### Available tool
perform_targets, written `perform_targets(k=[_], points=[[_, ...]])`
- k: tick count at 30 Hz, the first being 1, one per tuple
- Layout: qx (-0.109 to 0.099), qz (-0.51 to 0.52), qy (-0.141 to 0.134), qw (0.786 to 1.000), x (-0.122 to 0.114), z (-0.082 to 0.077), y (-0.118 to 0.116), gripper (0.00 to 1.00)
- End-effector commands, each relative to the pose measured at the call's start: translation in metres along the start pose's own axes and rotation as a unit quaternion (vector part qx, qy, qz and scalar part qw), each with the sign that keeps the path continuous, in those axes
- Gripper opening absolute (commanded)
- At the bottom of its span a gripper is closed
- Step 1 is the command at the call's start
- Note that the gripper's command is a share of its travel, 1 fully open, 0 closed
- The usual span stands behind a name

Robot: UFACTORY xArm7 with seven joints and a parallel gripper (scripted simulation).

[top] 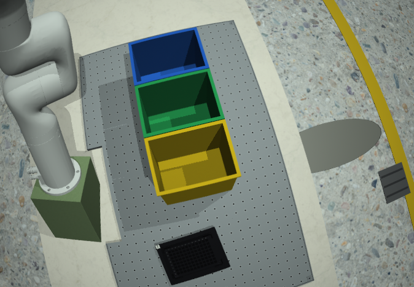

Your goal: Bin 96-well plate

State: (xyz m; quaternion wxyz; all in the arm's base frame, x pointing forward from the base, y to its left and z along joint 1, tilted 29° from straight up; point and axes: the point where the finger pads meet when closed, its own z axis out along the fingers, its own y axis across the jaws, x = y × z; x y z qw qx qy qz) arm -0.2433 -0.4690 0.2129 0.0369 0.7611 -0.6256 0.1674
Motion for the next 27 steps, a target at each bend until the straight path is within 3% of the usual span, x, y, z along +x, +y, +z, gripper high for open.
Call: perform_targets(k=[1, 11, 14, 20, 27], points=[[0.020, -0.048, -0.017, 0.998, 0.008, 0.010, -0.015, 1.00], [0.020, -0.048, -0.017, 0.999, 0.023, 0.038, -0.054, 1.00], [0.020, -0.048, -0.017, 0.999, 0.024, 0.038, -0.055, 1.00], [0.056, -0.134, -0.051, 0.988, 0.028, 0.054, -0.080, 1.00], [0.058, -0.139, -0.053, 0.987, 0.034, 0.072, -0.109, 1.00]])
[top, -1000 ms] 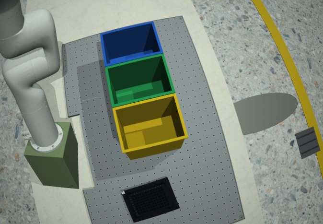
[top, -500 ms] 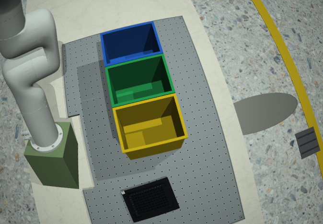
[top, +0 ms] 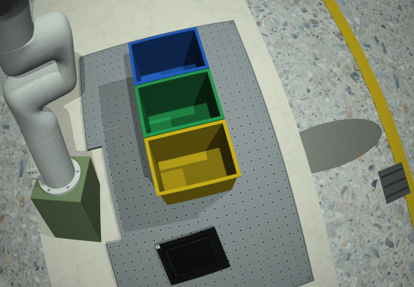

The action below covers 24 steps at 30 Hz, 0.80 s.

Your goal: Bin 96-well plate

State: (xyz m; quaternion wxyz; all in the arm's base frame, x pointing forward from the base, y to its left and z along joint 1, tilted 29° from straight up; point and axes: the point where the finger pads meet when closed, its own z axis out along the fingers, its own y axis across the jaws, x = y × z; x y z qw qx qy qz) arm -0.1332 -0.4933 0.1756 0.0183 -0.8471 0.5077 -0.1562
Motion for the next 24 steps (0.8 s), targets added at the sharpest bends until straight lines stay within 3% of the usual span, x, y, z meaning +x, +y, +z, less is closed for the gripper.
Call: perform_targets(k=[1, 5, 12, 24], points=[[0.000, -0.004, 0.000, 1.000, 0.011, 0.011, -0.014, 1.00], [0.000, -0.004, 0.000, 1.000, 0.015, 0.017, -0.021, 1.00], [0.039, -0.095, -0.036, 0.994, 0.025, 0.037, -0.049, 1.00], [0.039, -0.095, -0.036, 0.994, 0.040, 0.065, -0.087, 1.00]])
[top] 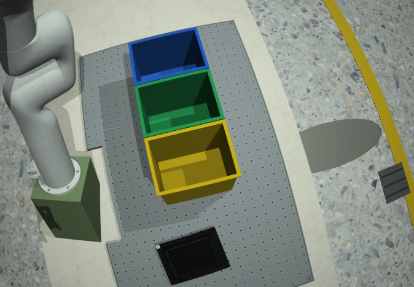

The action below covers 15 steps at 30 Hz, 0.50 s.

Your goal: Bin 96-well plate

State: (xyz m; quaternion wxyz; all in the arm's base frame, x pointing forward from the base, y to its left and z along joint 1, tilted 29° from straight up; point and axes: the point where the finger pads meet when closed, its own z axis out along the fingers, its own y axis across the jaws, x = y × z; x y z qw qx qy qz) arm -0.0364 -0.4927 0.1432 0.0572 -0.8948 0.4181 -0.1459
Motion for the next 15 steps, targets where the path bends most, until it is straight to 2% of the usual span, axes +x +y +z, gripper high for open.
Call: perform_targets(k=[1, 7, 12, 15], points=[[-0.002, -0.001, 0.001, 1.000, 0.009, 0.009, -0.010, 1.00], [0.035, -0.086, -0.034, 0.995, 0.019, 0.026, -0.033, 1.00], [0.037, -0.091, -0.036, 0.995, 0.027, 0.041, -0.051, 1.00], [0.037, -0.091, -0.036, 0.995, 0.028, 0.044, -0.055, 1.00]])
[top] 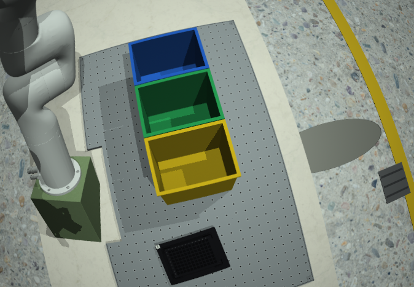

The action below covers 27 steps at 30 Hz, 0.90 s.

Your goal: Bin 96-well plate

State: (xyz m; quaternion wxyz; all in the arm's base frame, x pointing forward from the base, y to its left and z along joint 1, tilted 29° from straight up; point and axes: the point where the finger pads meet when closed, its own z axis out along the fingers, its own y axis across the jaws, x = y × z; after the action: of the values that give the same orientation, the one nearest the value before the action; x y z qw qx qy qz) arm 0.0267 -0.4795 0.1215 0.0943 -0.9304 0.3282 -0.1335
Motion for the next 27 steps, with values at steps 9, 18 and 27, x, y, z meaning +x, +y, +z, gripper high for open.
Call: perform_targets(k=[9, 18, 27], points=[[0.024, -0.058, -0.023, 0.998, 0.023, 0.028, -0.032, 1.00], [0.038, -0.091, -0.036, 0.994, 0.035, 0.049, -0.057, 1.00], [0.057, -0.132, -0.055, 0.988, 0.045, 0.073, -0.087, 1.00]])
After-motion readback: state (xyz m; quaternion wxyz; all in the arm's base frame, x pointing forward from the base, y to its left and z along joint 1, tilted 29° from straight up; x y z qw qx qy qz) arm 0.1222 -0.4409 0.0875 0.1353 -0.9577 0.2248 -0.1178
